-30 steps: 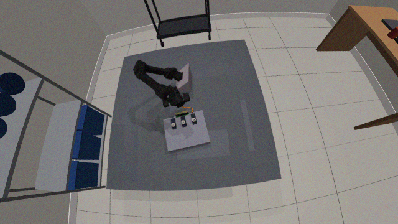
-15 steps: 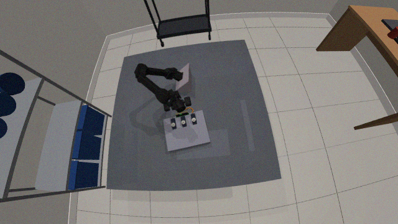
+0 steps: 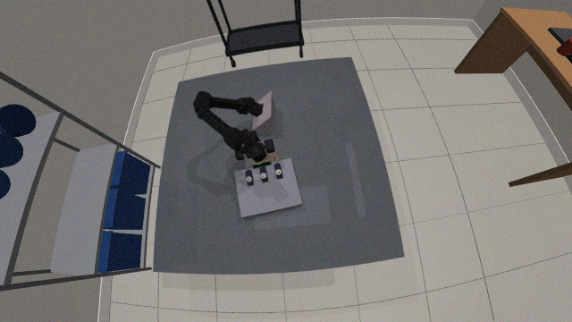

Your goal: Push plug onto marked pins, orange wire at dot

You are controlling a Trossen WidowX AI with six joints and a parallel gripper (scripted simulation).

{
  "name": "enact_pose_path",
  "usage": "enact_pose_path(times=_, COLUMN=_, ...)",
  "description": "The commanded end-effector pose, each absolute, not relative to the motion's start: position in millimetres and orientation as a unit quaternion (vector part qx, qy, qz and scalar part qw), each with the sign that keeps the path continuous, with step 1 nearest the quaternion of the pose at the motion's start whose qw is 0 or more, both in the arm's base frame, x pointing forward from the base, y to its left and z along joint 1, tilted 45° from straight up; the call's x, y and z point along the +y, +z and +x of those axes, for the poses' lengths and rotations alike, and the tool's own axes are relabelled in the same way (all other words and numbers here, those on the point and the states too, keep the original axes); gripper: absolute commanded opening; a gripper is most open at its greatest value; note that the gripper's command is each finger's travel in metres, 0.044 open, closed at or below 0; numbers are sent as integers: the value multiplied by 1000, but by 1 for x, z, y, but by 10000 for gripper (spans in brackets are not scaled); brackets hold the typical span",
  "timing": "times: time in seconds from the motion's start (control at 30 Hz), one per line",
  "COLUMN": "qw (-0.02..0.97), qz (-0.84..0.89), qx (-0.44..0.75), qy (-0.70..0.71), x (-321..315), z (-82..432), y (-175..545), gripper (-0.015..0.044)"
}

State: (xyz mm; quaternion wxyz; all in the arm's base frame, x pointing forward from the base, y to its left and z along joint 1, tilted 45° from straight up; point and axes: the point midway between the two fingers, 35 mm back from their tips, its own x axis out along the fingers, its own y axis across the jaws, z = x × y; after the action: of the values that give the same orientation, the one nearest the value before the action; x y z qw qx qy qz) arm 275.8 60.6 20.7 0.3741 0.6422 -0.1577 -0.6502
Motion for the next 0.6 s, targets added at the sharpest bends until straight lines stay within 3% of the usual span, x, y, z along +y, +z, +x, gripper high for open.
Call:
enact_pose_path(times=0.0, qw=376, qz=642, qx=-157, qy=-649, x=61, z=278, y=22, gripper=0)
enact_pose_path(times=0.57, qw=376, qz=643, qx=-157, qy=-649, x=65, z=288, y=19, gripper=0)
